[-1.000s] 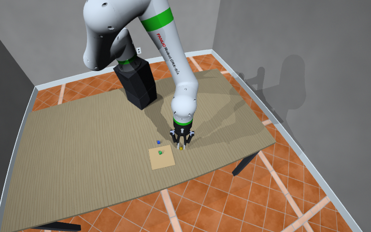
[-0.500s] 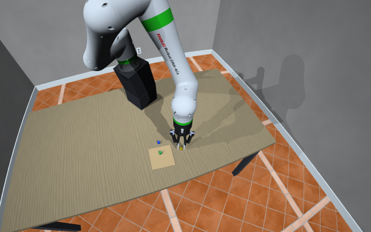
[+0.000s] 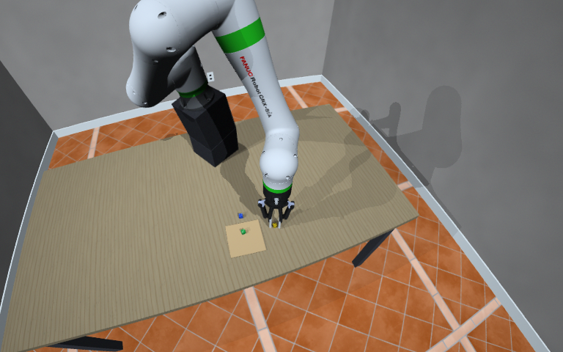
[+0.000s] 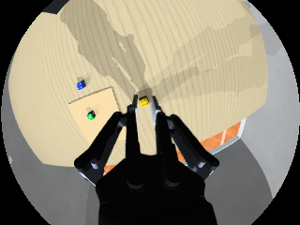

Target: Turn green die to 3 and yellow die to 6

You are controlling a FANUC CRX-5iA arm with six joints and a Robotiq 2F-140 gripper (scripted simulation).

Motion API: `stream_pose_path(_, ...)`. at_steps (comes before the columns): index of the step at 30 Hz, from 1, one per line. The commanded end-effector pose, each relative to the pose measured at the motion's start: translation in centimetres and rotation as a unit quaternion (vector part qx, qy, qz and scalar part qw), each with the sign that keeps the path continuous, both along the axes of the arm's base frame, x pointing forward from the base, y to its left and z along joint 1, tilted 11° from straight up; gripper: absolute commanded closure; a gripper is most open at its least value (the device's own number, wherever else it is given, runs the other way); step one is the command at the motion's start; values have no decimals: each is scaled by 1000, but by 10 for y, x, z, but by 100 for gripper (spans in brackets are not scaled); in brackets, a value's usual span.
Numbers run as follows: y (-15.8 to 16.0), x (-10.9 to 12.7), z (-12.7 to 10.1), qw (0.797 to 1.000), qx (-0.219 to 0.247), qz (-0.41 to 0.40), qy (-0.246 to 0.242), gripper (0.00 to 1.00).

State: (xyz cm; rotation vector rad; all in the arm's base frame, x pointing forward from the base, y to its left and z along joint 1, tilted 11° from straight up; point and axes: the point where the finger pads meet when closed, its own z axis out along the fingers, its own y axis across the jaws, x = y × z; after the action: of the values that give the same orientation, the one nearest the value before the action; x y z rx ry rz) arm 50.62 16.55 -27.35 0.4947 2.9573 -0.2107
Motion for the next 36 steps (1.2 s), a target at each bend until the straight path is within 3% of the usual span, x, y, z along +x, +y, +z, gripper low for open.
stream_pose_path(1,0,1,-3,1000,0,0,0,81)
stream_pose_path(36,-1,1,-7,1000,0,0,0,81)
